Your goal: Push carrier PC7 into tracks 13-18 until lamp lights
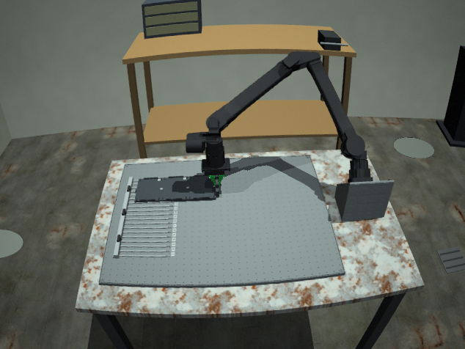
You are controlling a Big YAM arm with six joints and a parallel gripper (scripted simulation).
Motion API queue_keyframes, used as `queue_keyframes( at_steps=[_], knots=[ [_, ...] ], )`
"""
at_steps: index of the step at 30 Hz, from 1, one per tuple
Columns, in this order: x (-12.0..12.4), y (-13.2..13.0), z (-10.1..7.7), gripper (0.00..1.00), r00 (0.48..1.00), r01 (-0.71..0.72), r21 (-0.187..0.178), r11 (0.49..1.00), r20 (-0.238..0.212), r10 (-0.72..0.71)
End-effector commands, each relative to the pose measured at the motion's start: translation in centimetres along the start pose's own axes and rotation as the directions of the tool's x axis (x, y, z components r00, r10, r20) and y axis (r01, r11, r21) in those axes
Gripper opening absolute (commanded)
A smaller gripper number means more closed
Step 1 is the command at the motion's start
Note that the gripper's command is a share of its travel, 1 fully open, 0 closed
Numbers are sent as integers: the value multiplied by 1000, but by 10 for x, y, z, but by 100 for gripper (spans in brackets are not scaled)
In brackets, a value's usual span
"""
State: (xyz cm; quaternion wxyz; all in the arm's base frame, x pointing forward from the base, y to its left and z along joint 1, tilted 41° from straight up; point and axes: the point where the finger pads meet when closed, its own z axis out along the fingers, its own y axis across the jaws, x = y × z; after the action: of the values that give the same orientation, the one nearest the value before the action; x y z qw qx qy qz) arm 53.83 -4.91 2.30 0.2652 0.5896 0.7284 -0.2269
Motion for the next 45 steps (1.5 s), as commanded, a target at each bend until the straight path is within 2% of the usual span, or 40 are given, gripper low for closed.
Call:
queue_keyframes(
  at_steps=[1, 20, 45],
  knots=[
    [4, 27, -14, 0, 1000, -23, -49, 999, 5, 23],
    [5, 42, -15, 0, 1000, -17, -44, 999, 5, 17],
    [7, 69, -18, 0, 1000, -12, -60, 998, 4, 12]
  ],
)
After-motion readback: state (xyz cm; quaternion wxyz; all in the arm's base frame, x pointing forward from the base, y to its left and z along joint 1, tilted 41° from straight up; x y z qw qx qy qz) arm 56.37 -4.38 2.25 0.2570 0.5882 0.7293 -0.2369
